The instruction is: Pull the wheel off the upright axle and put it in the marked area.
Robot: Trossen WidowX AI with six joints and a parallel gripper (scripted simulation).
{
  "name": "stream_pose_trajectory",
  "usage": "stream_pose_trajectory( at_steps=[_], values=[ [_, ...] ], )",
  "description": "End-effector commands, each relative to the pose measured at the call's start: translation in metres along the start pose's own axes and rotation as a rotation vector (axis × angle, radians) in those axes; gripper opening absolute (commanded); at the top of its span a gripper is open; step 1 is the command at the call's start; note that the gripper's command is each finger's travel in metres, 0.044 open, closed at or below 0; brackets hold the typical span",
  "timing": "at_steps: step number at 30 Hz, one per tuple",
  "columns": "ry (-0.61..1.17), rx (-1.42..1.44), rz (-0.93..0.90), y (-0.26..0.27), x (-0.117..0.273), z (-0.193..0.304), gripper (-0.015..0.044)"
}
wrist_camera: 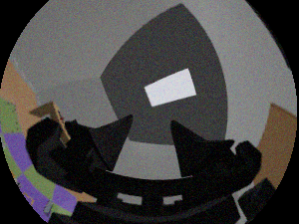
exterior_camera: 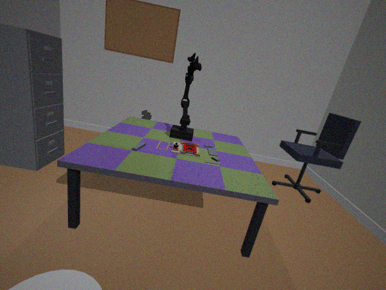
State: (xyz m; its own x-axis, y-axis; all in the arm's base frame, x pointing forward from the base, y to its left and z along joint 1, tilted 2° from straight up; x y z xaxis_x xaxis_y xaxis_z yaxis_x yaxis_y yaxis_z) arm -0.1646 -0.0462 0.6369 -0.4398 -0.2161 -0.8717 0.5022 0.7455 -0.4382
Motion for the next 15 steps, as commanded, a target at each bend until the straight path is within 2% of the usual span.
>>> stream_pose_trajectory(
  at_steps=[1, 15],
  values=[
    [0.024, -0.094, -0.073, 0.019, -0.013, 0.018, 0.0300],
    [0.240, -0.362, -0.263, 0.105, -0.074, 0.079, 0.0300]
  ],
)
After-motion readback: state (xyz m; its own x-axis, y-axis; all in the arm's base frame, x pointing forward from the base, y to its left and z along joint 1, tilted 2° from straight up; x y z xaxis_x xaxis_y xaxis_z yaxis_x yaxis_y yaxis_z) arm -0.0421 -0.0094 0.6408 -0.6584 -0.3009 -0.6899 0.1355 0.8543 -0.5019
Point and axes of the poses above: the point midway between the two fingers, 35 mm back from their tips, its own x axis back along the fingers, its own y axis across the jaws, z = x × y, the point moved 4 cm from there along x, back along the fingers, and after that the axes turned 12 degrees about -x, right-handed, at the moved point
